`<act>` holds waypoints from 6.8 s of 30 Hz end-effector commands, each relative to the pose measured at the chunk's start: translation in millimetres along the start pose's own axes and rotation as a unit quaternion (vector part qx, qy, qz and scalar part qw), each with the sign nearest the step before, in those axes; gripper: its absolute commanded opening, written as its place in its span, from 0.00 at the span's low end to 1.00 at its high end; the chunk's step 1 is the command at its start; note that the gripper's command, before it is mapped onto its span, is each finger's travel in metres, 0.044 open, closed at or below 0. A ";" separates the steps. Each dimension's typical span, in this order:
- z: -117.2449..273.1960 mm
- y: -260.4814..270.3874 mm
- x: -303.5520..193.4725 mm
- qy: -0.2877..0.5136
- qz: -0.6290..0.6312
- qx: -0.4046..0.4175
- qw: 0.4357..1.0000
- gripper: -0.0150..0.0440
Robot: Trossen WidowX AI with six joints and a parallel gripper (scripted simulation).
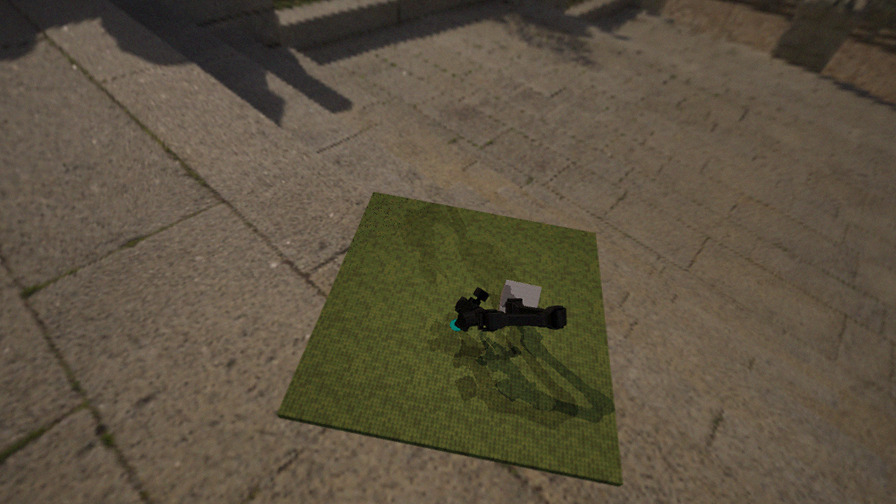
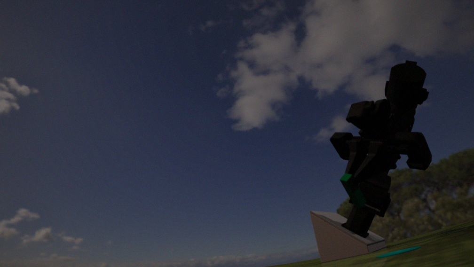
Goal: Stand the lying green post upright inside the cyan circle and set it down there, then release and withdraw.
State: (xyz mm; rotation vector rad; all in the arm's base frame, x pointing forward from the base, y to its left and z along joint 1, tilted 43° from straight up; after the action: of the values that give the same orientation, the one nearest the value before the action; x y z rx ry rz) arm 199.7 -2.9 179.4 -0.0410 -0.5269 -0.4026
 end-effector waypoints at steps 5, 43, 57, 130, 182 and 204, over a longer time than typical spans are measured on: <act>0.5 -0.1 -1.9 -0.026 -0.010 -0.004 1.000 0.29; 7.6 3.4 -4.7 -0.148 -0.064 0.000 0.987 0.29; 10.8 4.2 -5.9 -0.190 -0.090 0.010 0.978 0.29; 26.7 3.1 -16.2 -0.351 -0.247 0.098 0.898 0.29; -35.8 67.0 -68.6 -0.347 -0.247 0.099 0.899 0.29; -39.8 70.4 -71.5 -0.346 -0.247 0.100 0.899 0.65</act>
State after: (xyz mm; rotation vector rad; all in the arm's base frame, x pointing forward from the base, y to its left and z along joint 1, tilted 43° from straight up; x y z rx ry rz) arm 189.7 82.7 114.3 0.1583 -1.2930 -0.8336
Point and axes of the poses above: the point midway between the two fingers, 35 mm back from their tips, its own z axis back along the fingers, its own y axis across the jaws, x = y × z, the point moved 4 cm from there along z, back along the fingers, and after that the axes turned 8 degrees about z, right-handed, at the moved point
